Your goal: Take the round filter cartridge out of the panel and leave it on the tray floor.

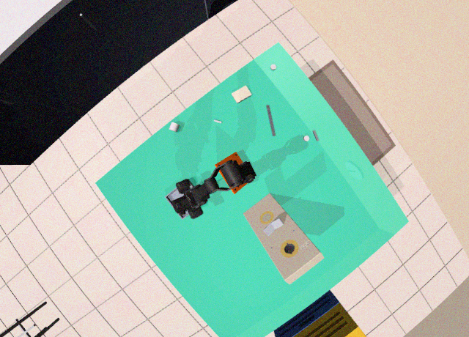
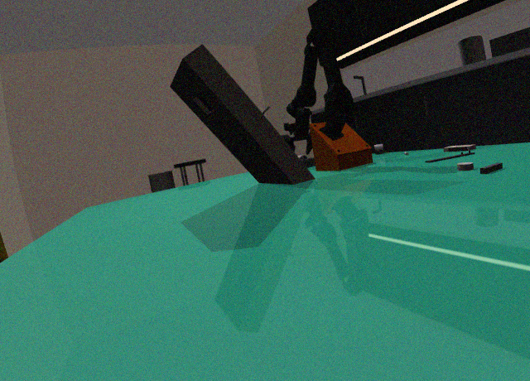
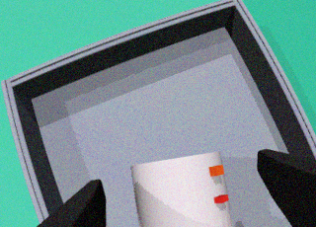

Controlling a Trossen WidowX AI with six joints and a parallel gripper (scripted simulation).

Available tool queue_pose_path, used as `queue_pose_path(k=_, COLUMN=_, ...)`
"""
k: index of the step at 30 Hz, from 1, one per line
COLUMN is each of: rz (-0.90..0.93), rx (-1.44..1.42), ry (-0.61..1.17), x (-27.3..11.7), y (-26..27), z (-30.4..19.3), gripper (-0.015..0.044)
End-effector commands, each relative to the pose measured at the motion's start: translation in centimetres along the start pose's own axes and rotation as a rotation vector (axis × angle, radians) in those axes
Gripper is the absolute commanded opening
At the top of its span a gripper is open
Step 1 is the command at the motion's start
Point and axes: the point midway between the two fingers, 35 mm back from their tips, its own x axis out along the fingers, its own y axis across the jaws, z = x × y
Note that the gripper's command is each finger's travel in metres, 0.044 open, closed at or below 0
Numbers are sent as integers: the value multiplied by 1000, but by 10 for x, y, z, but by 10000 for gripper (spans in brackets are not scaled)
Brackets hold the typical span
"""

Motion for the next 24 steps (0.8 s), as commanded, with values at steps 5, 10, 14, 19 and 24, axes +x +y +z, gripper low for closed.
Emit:
queue_pose_path(k=5, rz=0, rx=0, ry=-1, x=-2, y=0, z=2, gripper=440)
queue_pose_path(k=10, rz=0, rx=0, ry=-1, x=-53, y=0, z=32, gripper=440)
queue_pose_path(k=14, rz=1, rx=0, ry=-1, x=-61, y=0, z=35, gripper=440)
queue_pose_path(k=19, rz=-5, rx=-2, ry=-11, x=-49, y=-1, z=32, gripper=440)
queue_pose_path(k=24, rz=-5, rx=-2, ry=-11, x=-49, y=-1, z=32, gripper=440)
